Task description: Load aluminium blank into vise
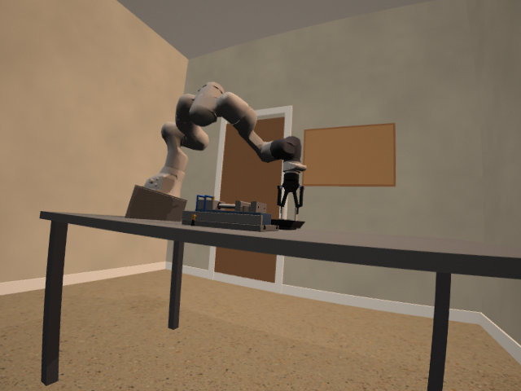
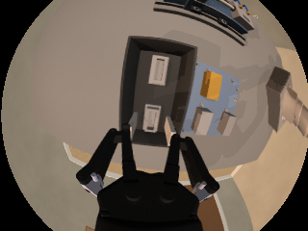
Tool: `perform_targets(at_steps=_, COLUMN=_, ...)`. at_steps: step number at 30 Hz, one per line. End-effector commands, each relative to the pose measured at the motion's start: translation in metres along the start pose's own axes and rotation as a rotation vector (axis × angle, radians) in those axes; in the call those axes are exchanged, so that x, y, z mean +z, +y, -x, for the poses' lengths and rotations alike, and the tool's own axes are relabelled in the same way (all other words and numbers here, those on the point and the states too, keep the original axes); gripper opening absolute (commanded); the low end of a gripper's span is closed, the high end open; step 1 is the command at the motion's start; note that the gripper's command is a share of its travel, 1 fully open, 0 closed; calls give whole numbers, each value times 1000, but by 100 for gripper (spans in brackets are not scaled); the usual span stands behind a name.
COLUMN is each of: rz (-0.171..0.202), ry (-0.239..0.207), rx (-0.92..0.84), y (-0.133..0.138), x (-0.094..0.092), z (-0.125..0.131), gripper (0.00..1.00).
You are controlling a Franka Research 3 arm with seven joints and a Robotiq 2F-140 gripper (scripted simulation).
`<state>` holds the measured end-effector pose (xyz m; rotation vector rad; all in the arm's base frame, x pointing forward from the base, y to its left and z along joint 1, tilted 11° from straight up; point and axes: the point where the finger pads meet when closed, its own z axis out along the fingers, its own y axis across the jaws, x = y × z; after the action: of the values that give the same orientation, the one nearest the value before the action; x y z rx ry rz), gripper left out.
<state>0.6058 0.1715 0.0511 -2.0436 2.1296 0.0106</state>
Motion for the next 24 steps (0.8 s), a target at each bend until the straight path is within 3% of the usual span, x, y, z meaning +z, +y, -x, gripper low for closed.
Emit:
perform_targets(at_steps=1, rz=-3, ry=-1, rx=3, y=-1, x=0, z=1, gripper=40)
perform_targets(at_steps=17, rz=-3, ry=-1, rx=3, y=-1, x=-2, z=1, gripper=40)
perform_targets(at_steps=24, rz=-3, ry=-1, rx=3, y=-1, x=-22, z=1, gripper=40)
